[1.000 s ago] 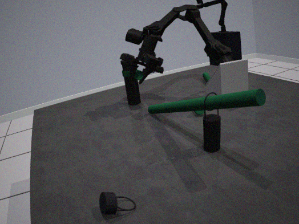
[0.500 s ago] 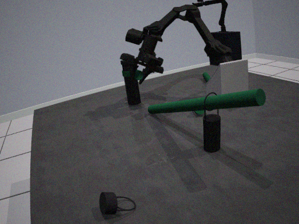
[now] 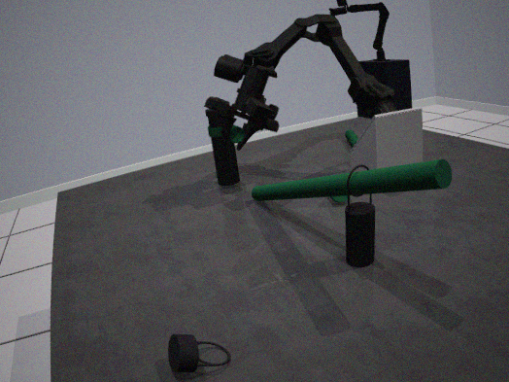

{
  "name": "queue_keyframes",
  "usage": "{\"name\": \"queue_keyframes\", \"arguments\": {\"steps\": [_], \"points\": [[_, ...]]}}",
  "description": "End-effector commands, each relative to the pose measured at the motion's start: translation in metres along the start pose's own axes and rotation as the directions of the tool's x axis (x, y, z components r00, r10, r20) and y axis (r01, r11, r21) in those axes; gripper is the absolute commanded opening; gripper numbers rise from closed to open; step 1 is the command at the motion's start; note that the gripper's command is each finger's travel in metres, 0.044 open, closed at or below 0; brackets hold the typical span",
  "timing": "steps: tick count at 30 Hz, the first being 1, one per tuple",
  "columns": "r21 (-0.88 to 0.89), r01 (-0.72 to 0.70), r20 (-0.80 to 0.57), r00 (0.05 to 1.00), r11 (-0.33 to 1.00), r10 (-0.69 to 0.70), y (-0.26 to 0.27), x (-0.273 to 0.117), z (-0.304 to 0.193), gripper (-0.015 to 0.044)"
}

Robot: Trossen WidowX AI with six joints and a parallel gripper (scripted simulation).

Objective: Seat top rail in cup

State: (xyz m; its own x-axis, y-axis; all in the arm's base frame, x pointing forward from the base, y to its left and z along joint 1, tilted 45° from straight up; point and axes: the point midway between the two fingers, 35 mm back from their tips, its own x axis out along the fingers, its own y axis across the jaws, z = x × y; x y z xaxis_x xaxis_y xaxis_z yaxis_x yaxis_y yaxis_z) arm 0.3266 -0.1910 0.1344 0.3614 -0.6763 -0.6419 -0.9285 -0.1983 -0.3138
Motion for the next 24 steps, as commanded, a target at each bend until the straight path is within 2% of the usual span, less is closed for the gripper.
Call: {"name": "queue_keyframes", "arguments": {"steps": [1,14,24], "points": [[0.0,0.0,0.0,1.0,1.0,0.0,0.0,0.0,0.0,0.0105],[0.005,-0.004,0.002,1.0,1.0,0.004,-0.009,-0.012,0.016,0.044],[0.009,-0.003,-0.005,1.0,1.0,0.003,-0.02,-0.034,0.041,0.044]]}}
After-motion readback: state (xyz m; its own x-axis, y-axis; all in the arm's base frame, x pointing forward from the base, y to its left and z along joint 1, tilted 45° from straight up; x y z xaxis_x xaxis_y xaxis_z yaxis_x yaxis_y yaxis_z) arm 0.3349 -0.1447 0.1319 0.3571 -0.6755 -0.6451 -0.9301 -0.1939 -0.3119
